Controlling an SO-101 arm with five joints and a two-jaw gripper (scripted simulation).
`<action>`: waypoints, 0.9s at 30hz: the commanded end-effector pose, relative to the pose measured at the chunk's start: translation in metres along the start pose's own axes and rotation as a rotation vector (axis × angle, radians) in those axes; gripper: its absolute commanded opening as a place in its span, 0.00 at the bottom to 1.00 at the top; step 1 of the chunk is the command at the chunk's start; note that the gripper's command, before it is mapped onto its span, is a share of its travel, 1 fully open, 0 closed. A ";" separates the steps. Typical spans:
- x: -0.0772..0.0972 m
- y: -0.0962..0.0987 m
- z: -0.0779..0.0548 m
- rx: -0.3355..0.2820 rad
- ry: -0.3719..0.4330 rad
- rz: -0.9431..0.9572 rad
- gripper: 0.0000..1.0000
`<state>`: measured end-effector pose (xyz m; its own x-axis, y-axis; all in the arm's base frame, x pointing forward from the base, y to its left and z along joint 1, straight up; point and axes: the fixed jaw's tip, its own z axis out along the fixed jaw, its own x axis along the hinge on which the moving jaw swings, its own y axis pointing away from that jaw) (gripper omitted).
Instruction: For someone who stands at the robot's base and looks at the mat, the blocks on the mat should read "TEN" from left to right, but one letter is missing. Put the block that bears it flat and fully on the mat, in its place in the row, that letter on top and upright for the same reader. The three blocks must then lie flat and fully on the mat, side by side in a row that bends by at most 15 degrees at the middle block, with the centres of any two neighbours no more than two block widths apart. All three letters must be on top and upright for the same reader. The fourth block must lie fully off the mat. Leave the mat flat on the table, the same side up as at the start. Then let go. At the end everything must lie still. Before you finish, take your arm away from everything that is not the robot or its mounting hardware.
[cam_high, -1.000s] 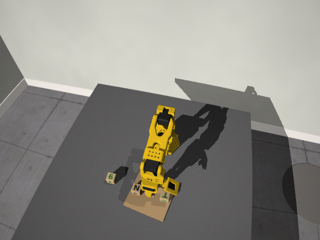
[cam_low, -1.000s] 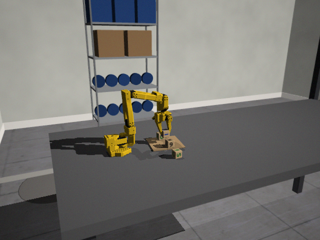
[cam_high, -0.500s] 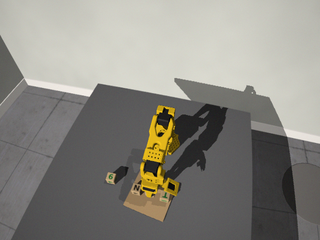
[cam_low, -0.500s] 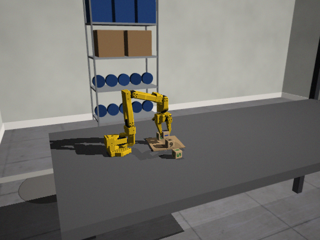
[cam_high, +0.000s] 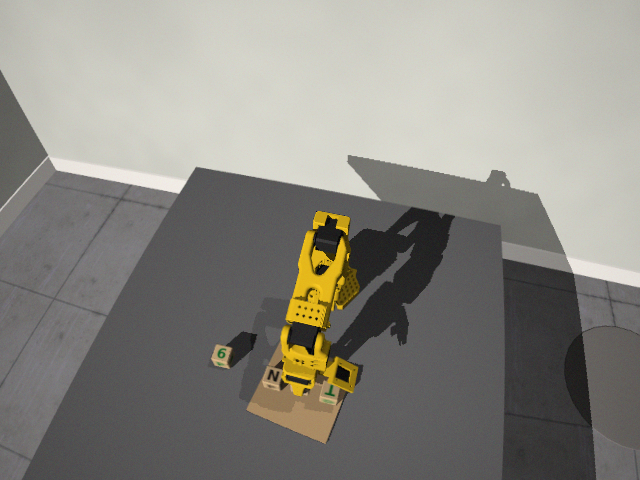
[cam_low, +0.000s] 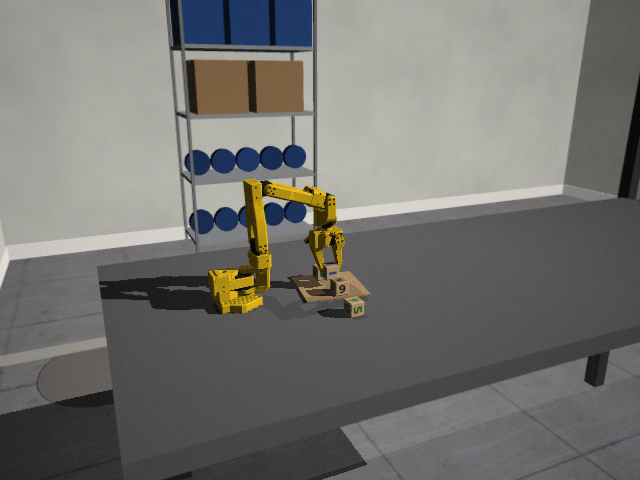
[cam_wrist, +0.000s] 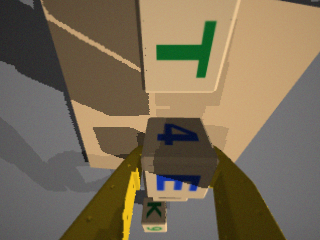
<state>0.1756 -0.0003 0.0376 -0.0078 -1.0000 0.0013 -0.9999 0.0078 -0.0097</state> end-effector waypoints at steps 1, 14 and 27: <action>-0.001 -0.011 -0.009 0.087 -0.003 0.000 0.00; -0.001 -0.011 -0.006 0.087 -0.003 0.000 0.00; -0.001 -0.012 0.000 0.087 -0.003 0.000 0.00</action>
<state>0.1757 -0.0003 0.0270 -0.0078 -1.0000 0.0013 -0.9999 0.0078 -0.0094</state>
